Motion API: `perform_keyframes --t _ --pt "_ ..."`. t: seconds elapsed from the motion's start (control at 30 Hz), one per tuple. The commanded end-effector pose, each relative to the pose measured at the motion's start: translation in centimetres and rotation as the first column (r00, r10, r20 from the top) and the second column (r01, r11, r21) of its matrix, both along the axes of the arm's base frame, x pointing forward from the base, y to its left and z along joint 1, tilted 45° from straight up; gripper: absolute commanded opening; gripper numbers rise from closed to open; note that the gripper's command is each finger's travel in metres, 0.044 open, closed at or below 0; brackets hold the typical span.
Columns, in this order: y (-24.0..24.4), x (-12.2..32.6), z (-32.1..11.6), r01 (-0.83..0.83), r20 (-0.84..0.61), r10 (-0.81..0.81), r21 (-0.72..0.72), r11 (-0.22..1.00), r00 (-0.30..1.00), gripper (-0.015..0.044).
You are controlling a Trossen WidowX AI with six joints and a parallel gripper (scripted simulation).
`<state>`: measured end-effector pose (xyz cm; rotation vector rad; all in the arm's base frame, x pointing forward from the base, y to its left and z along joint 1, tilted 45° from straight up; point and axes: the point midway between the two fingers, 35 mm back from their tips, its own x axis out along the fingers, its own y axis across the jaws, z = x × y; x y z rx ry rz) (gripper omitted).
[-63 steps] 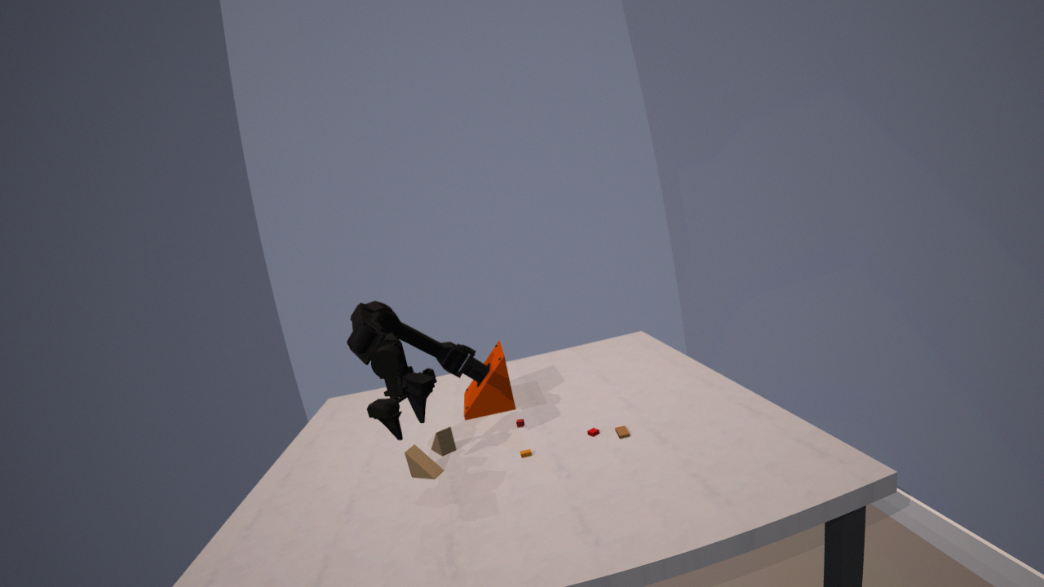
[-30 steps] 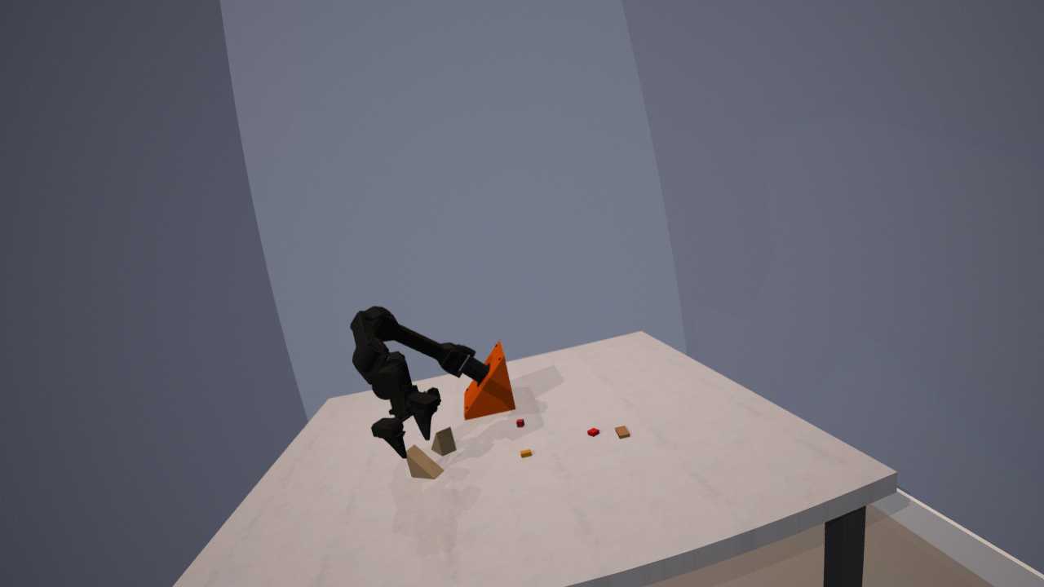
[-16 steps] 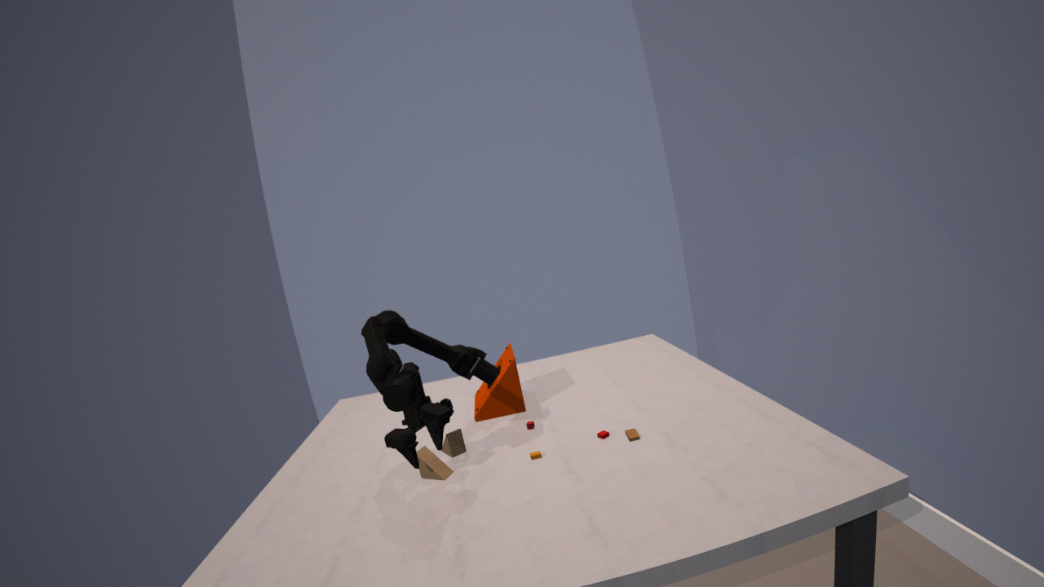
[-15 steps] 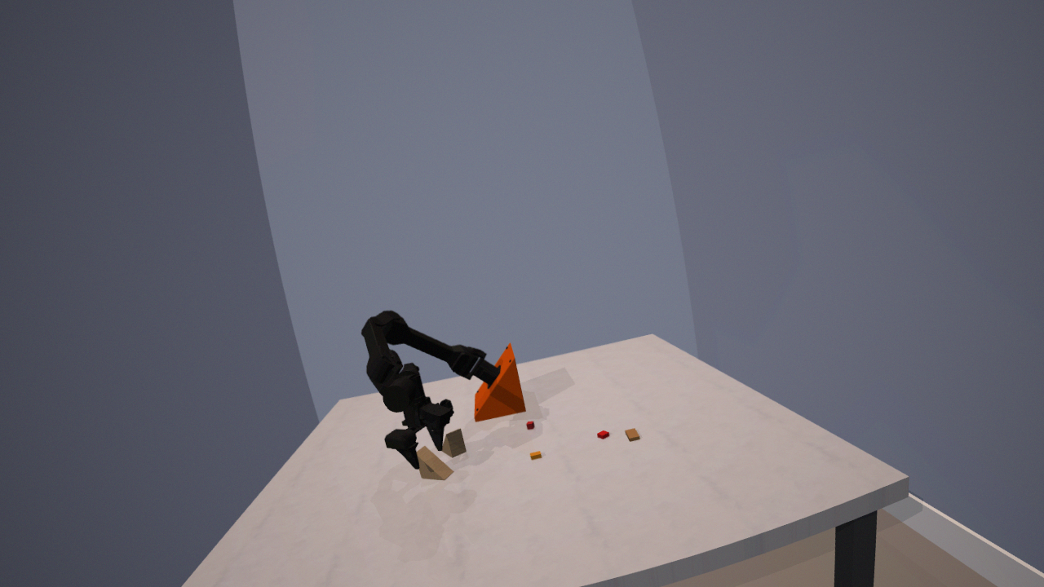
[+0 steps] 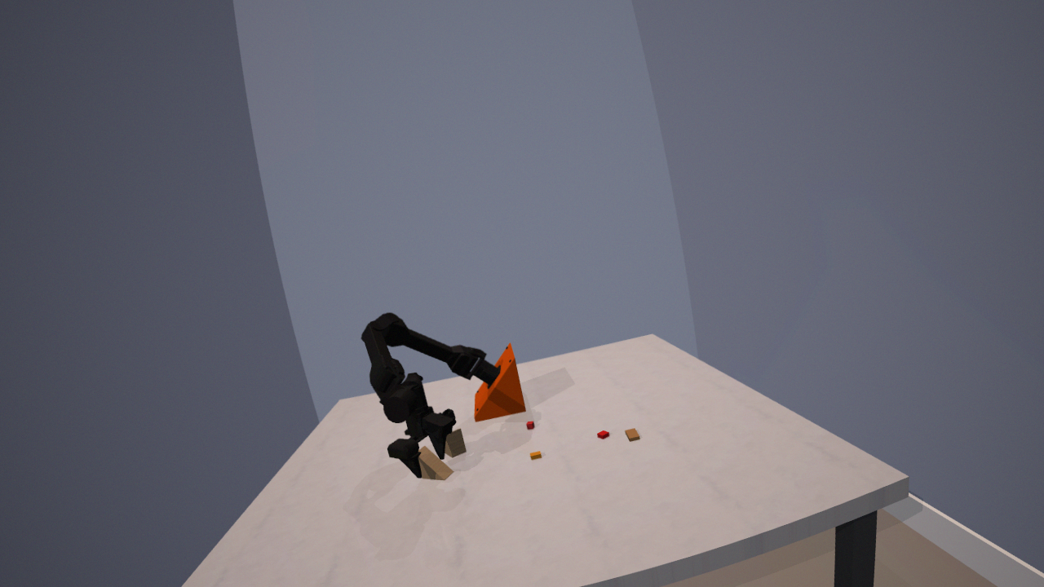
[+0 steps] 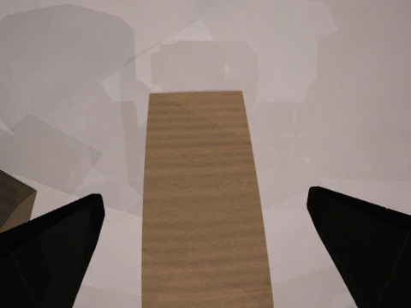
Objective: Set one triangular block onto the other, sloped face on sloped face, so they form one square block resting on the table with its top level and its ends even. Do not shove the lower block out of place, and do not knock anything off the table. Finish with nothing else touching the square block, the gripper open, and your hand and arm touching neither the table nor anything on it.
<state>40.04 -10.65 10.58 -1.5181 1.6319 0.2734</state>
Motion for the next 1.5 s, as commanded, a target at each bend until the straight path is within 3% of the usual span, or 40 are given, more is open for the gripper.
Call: perform_keyframes --t 0.0,0.13,0.5,0.7,0.83,1.1,1.47 --pt "-0.6 -0.2 -1.0 0.001 -0.015 -0.001 0.001 1.000 1.000 0.0440" --pt "-0.8 -0.2 -1.1 0.001 -0.015 -0.001 0.001 1.000 1.000 0.0440" --pt "-0.8 -0.2 -1.1 0.001 -0.015 -0.001 0.001 1.000 1.000 0.0151" --pt "-0.8 -0.2 -1.1 0.001 -0.015 -0.001 0.001 1.000 1.000 0.0111" --pt "-0.8 -0.2 -1.1 0.001 -0.015 -0.001 0.001 1.000 1.000 0.0006" --pt "1.2 -0.5 1.2 0.003 -0.006 -0.003 -0.001 1.000 1.000 0.0000" --pt "1.3 -0.5 1.3 0.003 -0.006 -0.003 -0.001 1.000 1.000 0.0000"
